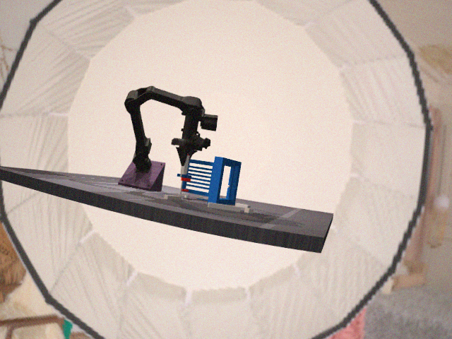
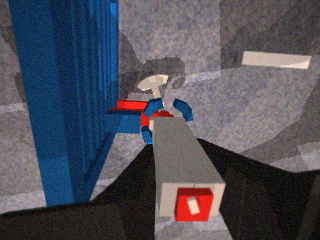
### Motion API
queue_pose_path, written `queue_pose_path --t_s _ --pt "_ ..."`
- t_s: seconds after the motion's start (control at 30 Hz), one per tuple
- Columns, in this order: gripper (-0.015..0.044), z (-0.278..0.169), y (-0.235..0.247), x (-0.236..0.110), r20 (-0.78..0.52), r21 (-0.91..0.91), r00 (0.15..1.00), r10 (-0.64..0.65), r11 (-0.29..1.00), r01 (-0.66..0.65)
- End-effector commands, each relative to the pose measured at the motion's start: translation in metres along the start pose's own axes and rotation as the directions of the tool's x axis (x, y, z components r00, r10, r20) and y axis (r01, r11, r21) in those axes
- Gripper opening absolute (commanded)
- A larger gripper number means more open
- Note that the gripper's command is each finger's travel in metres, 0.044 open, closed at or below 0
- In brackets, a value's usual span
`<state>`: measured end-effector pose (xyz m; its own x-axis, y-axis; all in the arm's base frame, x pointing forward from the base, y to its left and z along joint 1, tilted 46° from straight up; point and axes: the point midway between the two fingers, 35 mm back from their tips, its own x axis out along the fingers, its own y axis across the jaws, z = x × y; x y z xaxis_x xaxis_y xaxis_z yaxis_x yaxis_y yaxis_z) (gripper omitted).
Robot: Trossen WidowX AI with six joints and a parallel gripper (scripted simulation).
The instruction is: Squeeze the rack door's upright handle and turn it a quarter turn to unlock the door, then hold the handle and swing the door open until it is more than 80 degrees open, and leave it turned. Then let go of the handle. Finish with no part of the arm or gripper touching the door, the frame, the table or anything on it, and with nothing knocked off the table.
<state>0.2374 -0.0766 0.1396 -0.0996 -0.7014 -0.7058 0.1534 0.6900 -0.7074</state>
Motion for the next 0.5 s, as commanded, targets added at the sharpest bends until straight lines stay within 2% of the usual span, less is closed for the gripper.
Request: queue_pose_path --t_s 0.0,0.47 --pt "0.0021 0.0023 -0.0085 -0.0005 0.003 -0.071 1.000 -0.004 0.997 0.005" --pt "0.0021 0.0028 -0.0109 -0.0005 0.003 -0.090 1.000 -0.004 0.996 0.005"
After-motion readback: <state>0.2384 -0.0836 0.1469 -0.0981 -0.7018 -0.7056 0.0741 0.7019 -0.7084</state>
